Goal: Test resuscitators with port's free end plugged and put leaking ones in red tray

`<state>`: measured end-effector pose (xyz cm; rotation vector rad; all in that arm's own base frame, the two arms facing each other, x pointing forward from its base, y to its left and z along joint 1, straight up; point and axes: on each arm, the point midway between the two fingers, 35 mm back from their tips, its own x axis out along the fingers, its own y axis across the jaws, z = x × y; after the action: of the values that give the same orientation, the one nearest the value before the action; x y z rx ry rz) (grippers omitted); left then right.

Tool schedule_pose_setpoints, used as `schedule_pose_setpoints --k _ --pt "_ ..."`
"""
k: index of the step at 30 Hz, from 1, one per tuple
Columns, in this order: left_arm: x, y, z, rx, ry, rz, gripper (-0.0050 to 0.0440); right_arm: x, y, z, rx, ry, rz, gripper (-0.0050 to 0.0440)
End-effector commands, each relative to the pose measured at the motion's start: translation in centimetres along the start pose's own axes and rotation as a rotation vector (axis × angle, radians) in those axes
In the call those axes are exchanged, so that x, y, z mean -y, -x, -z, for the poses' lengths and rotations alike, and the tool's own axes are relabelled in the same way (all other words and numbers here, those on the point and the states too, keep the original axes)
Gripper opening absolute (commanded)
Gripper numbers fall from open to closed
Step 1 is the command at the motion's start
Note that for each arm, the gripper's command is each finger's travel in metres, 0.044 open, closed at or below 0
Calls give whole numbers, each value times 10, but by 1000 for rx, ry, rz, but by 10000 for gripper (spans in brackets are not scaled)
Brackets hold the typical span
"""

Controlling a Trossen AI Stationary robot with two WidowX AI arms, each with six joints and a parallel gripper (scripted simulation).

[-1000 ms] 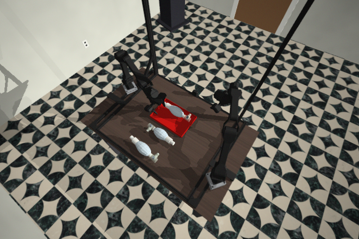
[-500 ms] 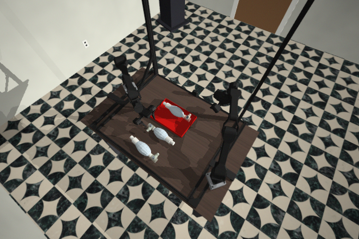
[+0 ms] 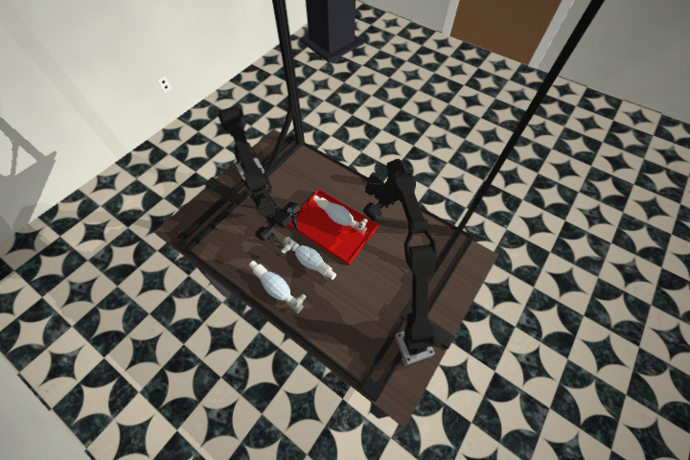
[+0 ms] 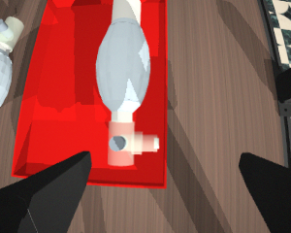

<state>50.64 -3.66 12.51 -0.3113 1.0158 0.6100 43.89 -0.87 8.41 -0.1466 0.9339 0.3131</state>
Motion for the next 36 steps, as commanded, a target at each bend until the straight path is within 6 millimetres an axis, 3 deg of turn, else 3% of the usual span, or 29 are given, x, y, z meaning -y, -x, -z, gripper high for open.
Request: schedule_pose_setpoints --k 1,11,17,22,28,36 --pt "-9 -6 -6 -4 -1 3 440 0 0 0 0 0 0 409" --pt "-117 -57 -59 -12 -17 50 440 0 0 0 0 0 0 409" --pt "-117 -57 -59 -12 -17 50 440 0 0 0 0 0 0 409" --pt "-181 -77 -77 11 -17 61 440 0 0 0 0 0 0 409" --pt "-256 -89 -85 64 -55 83 440 0 0 0 0 0 0 409" --pt "-263 -91 -87 63 -39 71 440 0 0 0 0 0 0 409"
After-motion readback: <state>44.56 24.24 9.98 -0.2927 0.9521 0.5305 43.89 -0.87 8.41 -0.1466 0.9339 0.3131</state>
